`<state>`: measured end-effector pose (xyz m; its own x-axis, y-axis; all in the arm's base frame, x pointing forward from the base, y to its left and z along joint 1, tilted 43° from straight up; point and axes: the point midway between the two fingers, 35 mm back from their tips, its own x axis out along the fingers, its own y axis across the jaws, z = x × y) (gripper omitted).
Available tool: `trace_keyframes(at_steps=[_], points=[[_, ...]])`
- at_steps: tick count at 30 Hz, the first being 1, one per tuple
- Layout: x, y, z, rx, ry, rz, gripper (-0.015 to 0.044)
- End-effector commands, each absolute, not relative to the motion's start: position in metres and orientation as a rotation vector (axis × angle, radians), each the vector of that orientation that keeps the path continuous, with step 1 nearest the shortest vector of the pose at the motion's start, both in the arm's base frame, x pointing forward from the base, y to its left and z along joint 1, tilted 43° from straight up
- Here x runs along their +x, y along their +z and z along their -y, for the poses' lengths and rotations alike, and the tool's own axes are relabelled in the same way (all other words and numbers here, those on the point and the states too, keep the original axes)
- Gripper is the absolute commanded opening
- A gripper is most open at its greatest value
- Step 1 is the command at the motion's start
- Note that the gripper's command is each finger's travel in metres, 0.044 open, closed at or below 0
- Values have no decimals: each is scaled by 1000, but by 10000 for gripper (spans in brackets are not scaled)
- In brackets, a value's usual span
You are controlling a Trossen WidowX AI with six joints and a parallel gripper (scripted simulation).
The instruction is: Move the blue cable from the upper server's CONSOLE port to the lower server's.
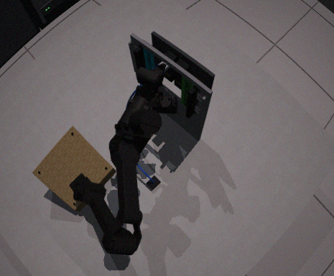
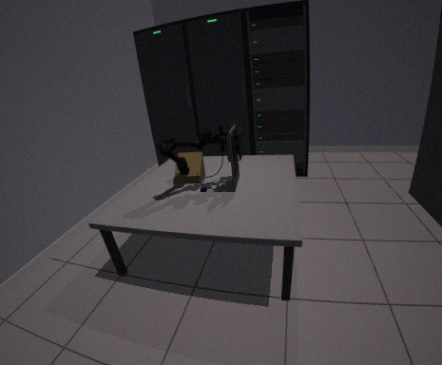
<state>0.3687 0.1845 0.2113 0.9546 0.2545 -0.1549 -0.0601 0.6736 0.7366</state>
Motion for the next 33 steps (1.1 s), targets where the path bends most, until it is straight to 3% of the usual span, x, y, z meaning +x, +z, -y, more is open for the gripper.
trace_keyframes(at_steps=[1, 33], points=[[369, 211, -185, 809, 183, -258, 0], [351, 209, -185, 809, 182, -259, 0]])
